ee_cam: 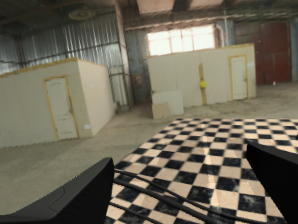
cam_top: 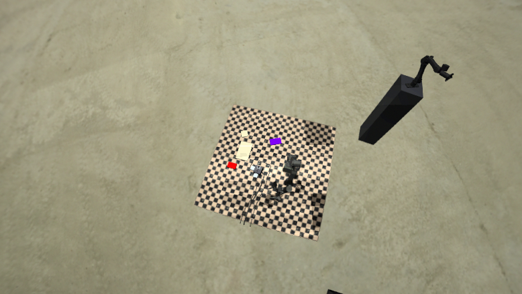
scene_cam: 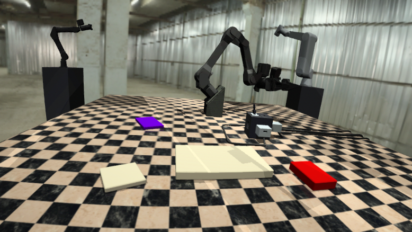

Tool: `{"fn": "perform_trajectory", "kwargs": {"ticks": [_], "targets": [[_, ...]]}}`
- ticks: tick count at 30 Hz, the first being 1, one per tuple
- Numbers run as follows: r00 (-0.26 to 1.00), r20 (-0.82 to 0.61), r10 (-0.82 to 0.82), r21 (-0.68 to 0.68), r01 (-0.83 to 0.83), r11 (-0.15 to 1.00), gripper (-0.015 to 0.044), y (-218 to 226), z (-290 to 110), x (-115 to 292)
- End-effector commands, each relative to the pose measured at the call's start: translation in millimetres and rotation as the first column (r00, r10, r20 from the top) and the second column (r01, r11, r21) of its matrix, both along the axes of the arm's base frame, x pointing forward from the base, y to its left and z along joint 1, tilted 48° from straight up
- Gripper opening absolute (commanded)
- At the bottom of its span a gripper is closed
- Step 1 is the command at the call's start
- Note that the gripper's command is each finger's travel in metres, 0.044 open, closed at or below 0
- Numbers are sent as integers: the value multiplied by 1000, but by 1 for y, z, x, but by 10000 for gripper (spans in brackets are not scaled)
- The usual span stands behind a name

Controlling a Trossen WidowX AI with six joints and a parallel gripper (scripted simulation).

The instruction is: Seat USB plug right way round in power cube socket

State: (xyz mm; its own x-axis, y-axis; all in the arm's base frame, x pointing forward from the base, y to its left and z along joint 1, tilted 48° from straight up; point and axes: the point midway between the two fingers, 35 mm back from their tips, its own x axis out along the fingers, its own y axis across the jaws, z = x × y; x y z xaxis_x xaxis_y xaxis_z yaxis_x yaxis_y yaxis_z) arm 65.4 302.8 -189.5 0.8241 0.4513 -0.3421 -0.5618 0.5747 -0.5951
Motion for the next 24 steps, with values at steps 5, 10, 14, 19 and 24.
{"fn": "perform_trajectory", "kwargs": {"ticks": [5, 10, 14, 19, 24], "targets": [[999, 12, -38, -175, 40, 984, 440, 6, -6, 24], [992, -17, -126, -544, 97, 833, 440, 3, -9, 83], [980, -59, -191, -711, 94, 697, 440, -7, 1, 116], [966, -96, -239, -797, 69, 600, 440, -18, 11, 137], [947, -137, -290, -862, 30, 505, 440, -30, 23, 157]]}}
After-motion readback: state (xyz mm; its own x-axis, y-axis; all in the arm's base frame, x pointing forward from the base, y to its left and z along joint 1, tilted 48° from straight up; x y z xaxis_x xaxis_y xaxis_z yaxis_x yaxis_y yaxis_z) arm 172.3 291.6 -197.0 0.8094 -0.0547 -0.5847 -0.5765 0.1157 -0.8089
